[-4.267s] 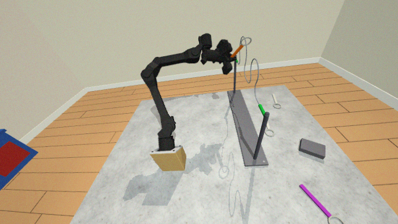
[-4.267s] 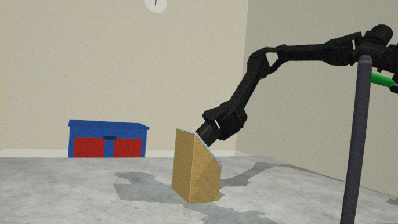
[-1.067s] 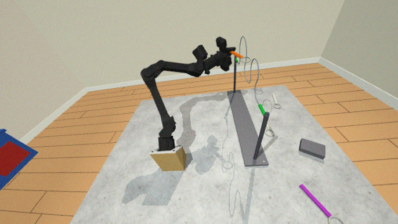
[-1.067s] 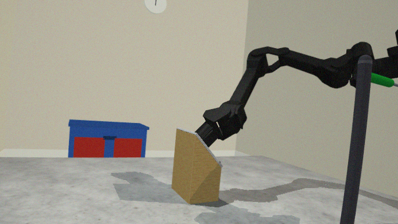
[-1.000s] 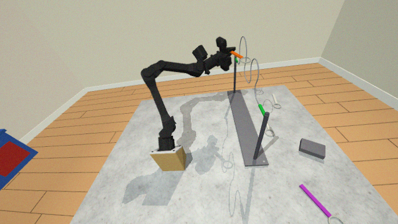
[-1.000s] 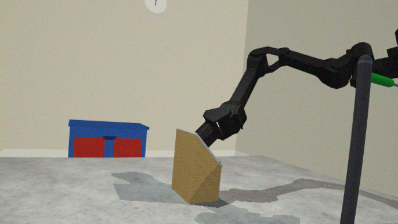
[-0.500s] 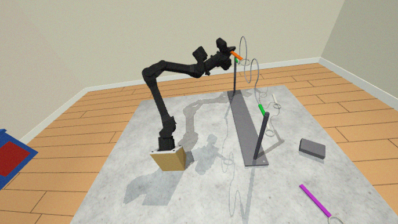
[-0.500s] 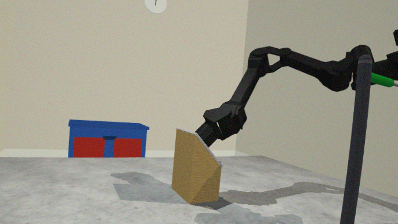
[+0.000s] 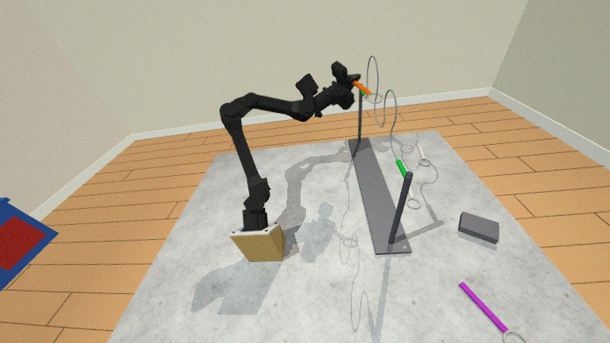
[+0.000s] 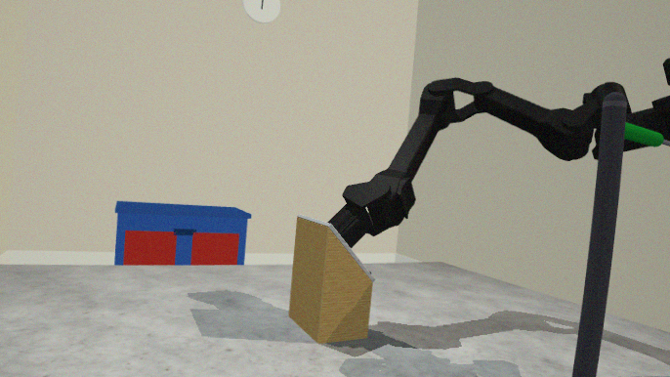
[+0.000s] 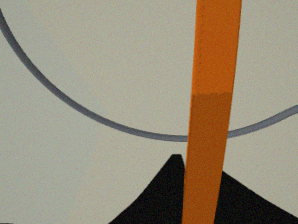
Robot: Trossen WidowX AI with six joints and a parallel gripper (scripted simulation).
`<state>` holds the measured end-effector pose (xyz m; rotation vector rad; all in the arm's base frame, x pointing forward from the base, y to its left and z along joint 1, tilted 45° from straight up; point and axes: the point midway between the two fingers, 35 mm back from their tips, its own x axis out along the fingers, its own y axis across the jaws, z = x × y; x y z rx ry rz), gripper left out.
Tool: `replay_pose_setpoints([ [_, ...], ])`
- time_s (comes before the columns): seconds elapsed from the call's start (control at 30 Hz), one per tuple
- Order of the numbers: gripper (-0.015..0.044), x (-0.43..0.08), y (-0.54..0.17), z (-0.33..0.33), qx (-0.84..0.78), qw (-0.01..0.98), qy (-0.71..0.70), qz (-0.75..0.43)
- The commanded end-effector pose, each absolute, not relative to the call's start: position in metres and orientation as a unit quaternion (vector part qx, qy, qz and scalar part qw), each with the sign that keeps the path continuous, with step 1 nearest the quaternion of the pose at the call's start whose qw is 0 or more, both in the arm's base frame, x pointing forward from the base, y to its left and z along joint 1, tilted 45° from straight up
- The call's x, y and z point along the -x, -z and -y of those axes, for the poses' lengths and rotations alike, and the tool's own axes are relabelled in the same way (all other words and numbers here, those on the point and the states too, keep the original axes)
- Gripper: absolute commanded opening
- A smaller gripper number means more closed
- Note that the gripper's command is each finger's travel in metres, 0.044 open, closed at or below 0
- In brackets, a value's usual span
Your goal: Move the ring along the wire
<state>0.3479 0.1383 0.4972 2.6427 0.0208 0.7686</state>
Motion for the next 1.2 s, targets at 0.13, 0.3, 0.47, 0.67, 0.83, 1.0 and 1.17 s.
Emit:
replay_pose_setpoints([
  [0.13,-0.0150,-0.350,-0.486,-0.157,-0.932,0.239,-0.271,-0.020],
  [0.3,-0.0150,-0.350,-0.481,-0.165,-0.924,0.267,-0.271,-0.027],
  [0.47,-0.0150,-0.350,-0.475,-0.174,-0.914,0.298,-0.271,-0.035],
  [0.67,-0.0150,-0.350,-0.467,-0.183,-0.901,0.337,-0.271,-0.046],
  [0.83,-0.0150,-0.350,-0.458,-0.191,-0.887,0.370,-0.270,-0.055],
  [1.0,-0.0150,-0.350,-0.449,-0.199,-0.871,0.406,-0.268,-0.065],
  [1.17,-0.0150,-0.350,-0.439,-0.206,-0.853,0.443,-0.266,-0.075],
])
